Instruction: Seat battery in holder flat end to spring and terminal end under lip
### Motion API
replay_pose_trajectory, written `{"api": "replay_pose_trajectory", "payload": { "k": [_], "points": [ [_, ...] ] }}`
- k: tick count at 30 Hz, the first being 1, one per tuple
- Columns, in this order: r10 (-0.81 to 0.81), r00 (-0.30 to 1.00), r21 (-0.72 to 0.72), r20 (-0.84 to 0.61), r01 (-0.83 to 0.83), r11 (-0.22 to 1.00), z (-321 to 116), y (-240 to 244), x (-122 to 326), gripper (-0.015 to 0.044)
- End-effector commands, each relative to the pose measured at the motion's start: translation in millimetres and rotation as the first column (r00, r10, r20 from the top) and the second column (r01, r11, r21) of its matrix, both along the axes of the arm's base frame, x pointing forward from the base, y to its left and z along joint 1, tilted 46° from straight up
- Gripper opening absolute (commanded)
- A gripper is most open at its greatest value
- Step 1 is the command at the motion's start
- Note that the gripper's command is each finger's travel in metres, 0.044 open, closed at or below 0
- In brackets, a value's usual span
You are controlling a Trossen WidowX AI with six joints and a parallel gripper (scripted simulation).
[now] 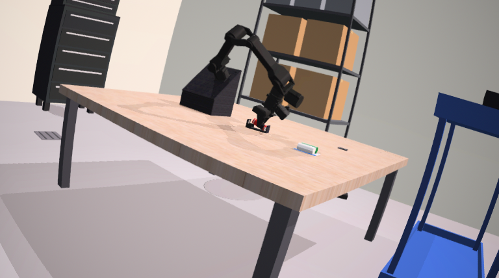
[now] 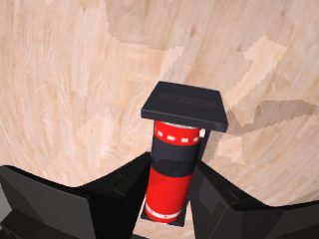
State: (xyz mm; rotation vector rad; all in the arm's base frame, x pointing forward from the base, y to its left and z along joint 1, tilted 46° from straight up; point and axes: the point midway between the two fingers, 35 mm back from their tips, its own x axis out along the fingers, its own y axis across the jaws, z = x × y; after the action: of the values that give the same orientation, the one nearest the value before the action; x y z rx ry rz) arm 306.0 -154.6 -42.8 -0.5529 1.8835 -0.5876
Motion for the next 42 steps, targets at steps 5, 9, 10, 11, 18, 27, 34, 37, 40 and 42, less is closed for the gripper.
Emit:
{"api": "replay_pose_trajectory", "payload": {
  "k": [5,9,10,11,18,27,34,37,40,42],
  "points": [
    [0.019,0.999,0.016,0.045,-0.020,1.000,-4.4,-0.7,3.3,0.0084],
    [0.031,0.998,0.019,0.056,-0.032,0.999,-4.5,-1.0,2.5,0.0084],
    [0.034,0.998,0.020,0.059,-0.035,0.999,-4.5,-1.1,2.4,0.0084],
    [0.037,0.997,0.021,0.062,-0.038,0.999,-4.5,-1.2,2.2,0.0084],
    [0.057,0.995,0.026,0.082,-0.059,0.998,-4.4,-1.7,0.8,0.0084],
    [0.084,0.991,0.031,0.107,-0.088,0.996,-4.0,-2.4,-1.1,0.0084],
    [0.106,0.986,0.033,0.126,-0.111,0.993,-3.6,-3.3,-2.7,0.0084],
    [0.115,0.984,0.033,0.134,-0.120,0.992,-3.4,-3.8,-3.4,0.0084],
    [0.124,0.982,0.034,0.142,-0.130,0.991,-3.2,-4.2,-4.1,0.0084],
    [0.130,0.980,0.034,0.147,-0.137,0.990,-3.1,-4.5,-4.6,0.0084]
  ]
}}
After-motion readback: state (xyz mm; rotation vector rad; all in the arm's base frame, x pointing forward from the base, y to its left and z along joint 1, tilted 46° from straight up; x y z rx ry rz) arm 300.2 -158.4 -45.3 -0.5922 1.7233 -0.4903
